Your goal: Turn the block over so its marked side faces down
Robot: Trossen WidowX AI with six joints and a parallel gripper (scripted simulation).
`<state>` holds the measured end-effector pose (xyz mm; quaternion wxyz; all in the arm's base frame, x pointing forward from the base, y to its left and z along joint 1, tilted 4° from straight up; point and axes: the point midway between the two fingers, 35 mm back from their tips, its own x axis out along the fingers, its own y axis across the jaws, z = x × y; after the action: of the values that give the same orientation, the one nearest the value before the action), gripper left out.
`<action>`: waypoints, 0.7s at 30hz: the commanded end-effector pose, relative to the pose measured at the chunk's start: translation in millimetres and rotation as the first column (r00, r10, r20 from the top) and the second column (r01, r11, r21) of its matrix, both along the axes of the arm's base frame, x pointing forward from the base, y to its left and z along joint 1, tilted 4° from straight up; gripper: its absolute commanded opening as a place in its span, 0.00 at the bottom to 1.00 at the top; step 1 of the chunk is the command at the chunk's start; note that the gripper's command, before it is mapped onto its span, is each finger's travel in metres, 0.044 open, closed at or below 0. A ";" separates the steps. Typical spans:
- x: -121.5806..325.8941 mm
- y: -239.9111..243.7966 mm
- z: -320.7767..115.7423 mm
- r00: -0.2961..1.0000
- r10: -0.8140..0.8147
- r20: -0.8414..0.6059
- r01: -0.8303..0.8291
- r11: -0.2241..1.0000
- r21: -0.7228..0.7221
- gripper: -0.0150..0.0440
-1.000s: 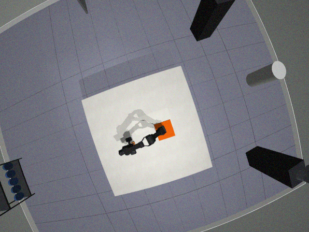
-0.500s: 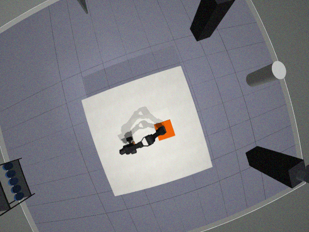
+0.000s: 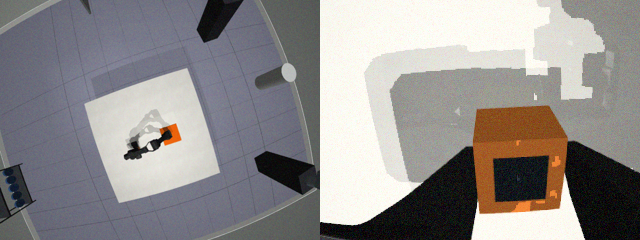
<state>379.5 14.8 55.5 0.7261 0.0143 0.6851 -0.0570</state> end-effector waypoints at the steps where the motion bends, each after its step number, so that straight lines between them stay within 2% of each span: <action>1: -0.6 0.6 -2.2 1.000 0.002 -0.005 -0.002 1.000 0.005 0.43; 13: -0.6 0.6 -2.2 1.000 0.002 -0.005 -0.002 1.000 0.005 0.30; 14: -0.6 0.7 -1.2 1.000 0.002 -0.005 -0.002 1.000 0.005 0.25; 21: -1.9 2.4 27.8 1.000 0.002 -0.005 -0.002 1.000 0.005 0.25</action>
<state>376.2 15.7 67.7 0.7190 0.0128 0.6926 -0.0562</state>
